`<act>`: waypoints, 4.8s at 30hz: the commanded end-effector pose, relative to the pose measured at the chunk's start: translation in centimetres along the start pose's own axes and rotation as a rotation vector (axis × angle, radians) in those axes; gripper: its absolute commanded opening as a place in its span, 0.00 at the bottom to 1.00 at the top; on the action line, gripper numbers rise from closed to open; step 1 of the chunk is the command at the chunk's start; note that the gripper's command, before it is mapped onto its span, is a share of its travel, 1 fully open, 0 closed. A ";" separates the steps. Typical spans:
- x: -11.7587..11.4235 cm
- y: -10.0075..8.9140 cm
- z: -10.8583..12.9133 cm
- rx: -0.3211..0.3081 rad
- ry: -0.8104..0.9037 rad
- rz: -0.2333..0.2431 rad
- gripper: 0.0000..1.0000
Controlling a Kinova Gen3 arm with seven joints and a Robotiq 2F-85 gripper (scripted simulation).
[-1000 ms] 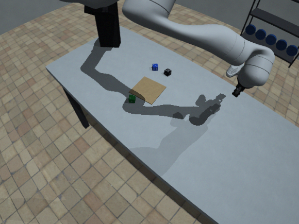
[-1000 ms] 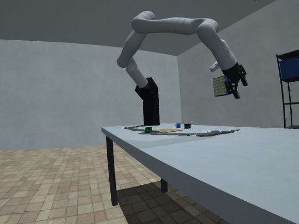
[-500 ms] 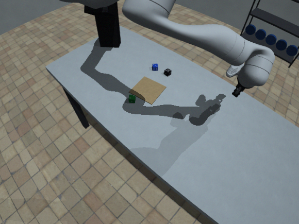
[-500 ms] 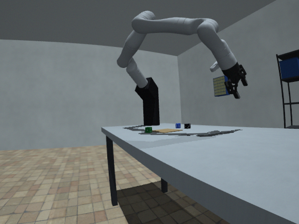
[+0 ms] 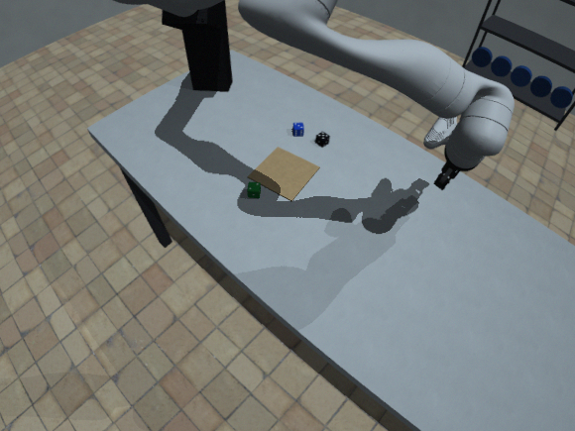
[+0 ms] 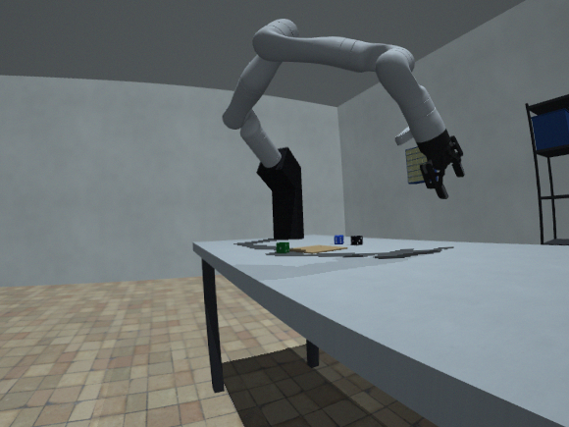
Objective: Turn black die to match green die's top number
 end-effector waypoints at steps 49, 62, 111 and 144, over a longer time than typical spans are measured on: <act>-16.2 -13.2 33.1 0.022 -0.073 0.641 1.00; -16.3 -13.9 34.2 0.024 -0.057 0.641 1.00; -22.3 -5.9 34.5 0.023 -0.058 0.641 1.00; -22.4 -5.9 34.5 0.023 -0.058 0.641 1.00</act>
Point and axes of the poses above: the point where the finger pads meet when closed, its own y axis out along the fingers, its own x axis across the jaws, z = x × y, the point moved 6 cm from there along -y, back along the fingers, and after that the axes turned 9 degrees about -y, right-handed, at the moved point
